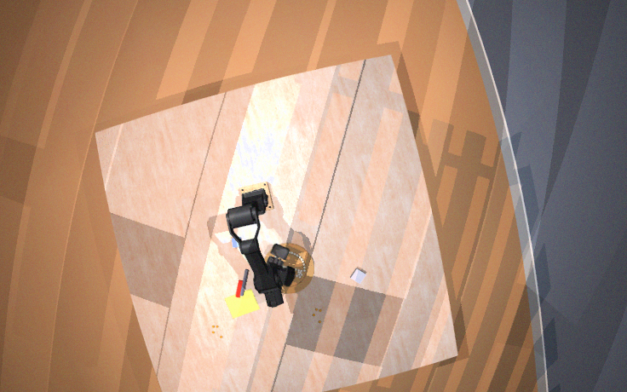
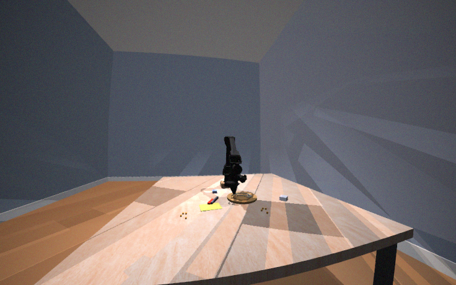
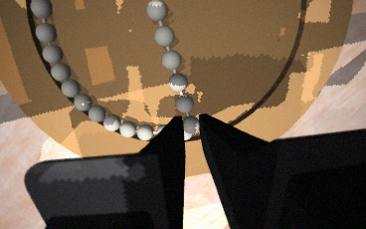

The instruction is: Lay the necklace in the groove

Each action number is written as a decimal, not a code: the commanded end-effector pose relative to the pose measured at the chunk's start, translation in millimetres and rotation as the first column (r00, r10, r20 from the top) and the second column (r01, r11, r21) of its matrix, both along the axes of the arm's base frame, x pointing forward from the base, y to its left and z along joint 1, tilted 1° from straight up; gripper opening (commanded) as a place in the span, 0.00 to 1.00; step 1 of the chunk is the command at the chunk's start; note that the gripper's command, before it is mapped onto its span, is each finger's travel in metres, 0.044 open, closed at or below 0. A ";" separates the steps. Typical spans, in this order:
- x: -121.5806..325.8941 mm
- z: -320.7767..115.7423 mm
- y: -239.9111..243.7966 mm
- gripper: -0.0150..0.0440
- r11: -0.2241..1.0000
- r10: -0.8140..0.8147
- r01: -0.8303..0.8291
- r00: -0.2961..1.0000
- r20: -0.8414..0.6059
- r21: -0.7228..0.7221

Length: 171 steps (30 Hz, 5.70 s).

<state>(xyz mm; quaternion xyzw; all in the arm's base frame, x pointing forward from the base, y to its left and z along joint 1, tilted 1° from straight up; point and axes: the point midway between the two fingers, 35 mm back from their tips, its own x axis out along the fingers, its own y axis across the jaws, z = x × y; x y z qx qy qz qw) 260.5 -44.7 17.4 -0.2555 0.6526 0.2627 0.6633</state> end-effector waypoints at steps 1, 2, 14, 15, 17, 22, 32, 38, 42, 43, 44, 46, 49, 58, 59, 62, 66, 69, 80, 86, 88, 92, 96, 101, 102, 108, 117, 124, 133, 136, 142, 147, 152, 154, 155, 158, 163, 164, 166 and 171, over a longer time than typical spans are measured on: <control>-0.9 0.6 -8.7 0.25 1.000 -0.001 0.001 1.000 -0.002 -0.001; -1.1 0.5 -11.2 0.25 1.000 -0.001 0.001 1.000 -0.002 -0.001; -1.2 -7.8 -13.1 0.25 1.000 -0.001 0.001 1.000 -0.002 -0.001; -1.2 -7.8 -13.1 0.25 1.000 -0.001 0.001 1.000 -0.002 -0.001; -0.1 -4.6 -12.9 0.34 1.000 -0.005 0.005 1.000 0.002 -0.001; -0.1 -4.6 -12.9 0.57 1.000 -0.005 0.005 1.000 0.002 -0.001; -0.6 -2.7 -12.9 1.00 1.000 -0.004 0.004 1.000 0.000 0.000; -0.6 0.5 -12.9 1.00 1.000 -0.001 0.001 1.000 -0.002 -0.001; -0.6 0.5 -12.9 1.00 1.000 -0.001 0.001 1.000 -0.002 -0.001; -0.6 0.5 -12.9 1.00 1.000 -0.001 0.001 1.000 -0.002 -0.001; -0.6 0.5 -12.9 1.00 1.000 -0.001 0.001 1.000 -0.002 -0.001; -0.6 0.5 -12.9 1.00 1.000 -0.001 0.001 1.000 -0.002 -0.001; -0.6 0.5 -12.9 1.00 1.000 -0.001 0.001 1.000 -0.002 -0.001; -0.6 0.5 -12.9 1.00 1.000 -0.001 0.001 1.000 -0.002 -0.001; -0.6 0.5 -12.9 1.00 1.000 -0.001 0.001 1.000 -0.002 -0.001; 0.3 4.5 -11.7 0.91 1.000 0.011 -0.011 1.000 -0.002 -0.001; 3.8 28.4 -4.0 0.73 0.997 0.077 -0.077 0.997 -0.001 -0.001; 4.2 32.6 -2.7 0.60 0.996 0.088 -0.088 0.996 -0.001 -0.001; 6.1 21.9 -3.1 0.46 0.997 0.082 -0.082 0.997 0.008 -0.003; 5.9 12.7 -2.8 0.46 0.996 0.084 -0.084 0.996 0.005 -0.002; 5.8 9.4 -2.7 0.46 0.996 0.085 -0.085 0.996 0.004 -0.002; 5.4 2.9 -2.5 0.46 0.996 0.086 -0.086 0.996 0.002 -0.002; 4.8 -3.6 -2.2 0.46 0.996 0.088 -0.088 0.996 0.000 -0.001; 4.3 -7.5 -2.0 0.46 0.996 0.088 -0.088 0.996 -0.001 -0.001; 4.3 -7.5 -2.0 0.46 0.996 0.088 -0.088 0.996 -0.001 -0.001; 5.1 -5.1 -2.2 0.25 0.996 0.084 -0.084 0.996 0.001 -0.001; 5.1 -5.1 -2.2 0.25 0.996 0.084 -0.084 0.996 0.001 -0.001; 5.1 -5.1 -2.2 0.25 0.996 0.084 -0.084 0.996 0.001 -0.001; 5.0 -4.6 -2.2 0.25 0.996 0.085 -0.085 0.996 0.001 -0.001; 4.3 0.3 -2.2 0.25 0.996 0.088 -0.088 0.996 -0.001 -0.001; 4.6 0.7 -9.5 0.25 0.996 0.088 -0.088 0.996 -0.001 -0.002; 4.7 0.6 -16.8 0.25 0.996 0.088 -0.088 0.996 -0.001 -0.002; 4.8 -5.2 -16.7 0.25 0.996 0.088 -0.088 0.996 -0.001 -0.002; 4.8 -7.4 -16.7 0.25 0.996 0.088 -0.088 0.996 -0.001 -0.002; 4.8 -7.7 -16.7 0.25 0.996 0.088 -0.088 0.996 -0.001 -0.002; 5.8 -4.6 -16.5 0.34 0.996 0.084 -0.084 0.996 0.003 -0.002; 5.8 -4.6 -16.5 0.57 0.996 0.084 -0.084 0.996 0.003 -0.002; 5.8 -4.6 -16.5 0.61 0.996 0.084 -0.084 0.996 0.003 -0.002; 5.8 -4.6 -16.5 0.70 0.996 0.084 -0.084 0.996 0.003 -0.002; 5.0 -1.1 -16.7 0.92 0.996 0.087 -0.087 0.996 0.000 -0.002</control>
